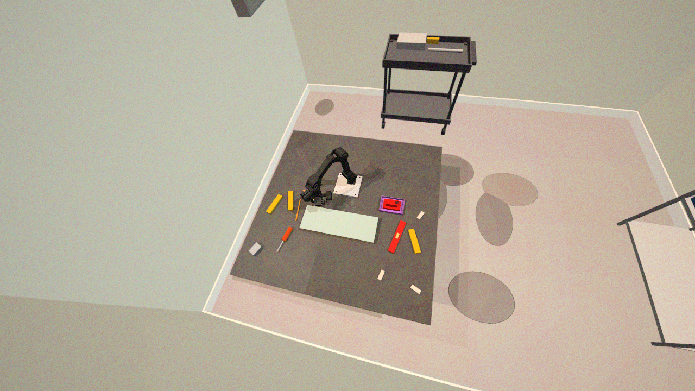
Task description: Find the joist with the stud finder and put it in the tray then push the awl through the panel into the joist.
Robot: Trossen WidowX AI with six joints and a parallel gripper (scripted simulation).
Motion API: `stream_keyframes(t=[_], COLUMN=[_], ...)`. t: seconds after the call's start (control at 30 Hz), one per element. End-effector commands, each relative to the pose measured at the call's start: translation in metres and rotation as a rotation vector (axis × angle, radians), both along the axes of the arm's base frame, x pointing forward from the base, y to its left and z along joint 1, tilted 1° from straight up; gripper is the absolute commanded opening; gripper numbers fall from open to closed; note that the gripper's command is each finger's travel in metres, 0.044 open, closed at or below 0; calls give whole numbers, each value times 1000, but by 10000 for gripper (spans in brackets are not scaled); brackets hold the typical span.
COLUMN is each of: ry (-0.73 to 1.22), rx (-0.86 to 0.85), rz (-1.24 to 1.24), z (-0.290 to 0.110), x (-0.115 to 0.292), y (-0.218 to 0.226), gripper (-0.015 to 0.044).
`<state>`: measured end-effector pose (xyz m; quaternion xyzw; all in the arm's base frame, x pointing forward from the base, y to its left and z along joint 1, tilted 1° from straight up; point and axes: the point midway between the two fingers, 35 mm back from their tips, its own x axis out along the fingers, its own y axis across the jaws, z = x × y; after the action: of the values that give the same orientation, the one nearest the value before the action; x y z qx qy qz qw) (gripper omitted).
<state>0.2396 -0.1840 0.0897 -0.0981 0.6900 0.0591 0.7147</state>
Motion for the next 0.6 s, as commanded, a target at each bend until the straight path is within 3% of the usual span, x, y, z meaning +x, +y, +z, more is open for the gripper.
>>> stream_keyframes(t=[0.0,0.17,0.57], ry=[52,97,99], rx=[8,28,28], rz=[-135,-301,-307], z=[-7,-14,-14], x=[-47,-106,-103], y=[-35,-64,-69], gripper=[440,440,440])
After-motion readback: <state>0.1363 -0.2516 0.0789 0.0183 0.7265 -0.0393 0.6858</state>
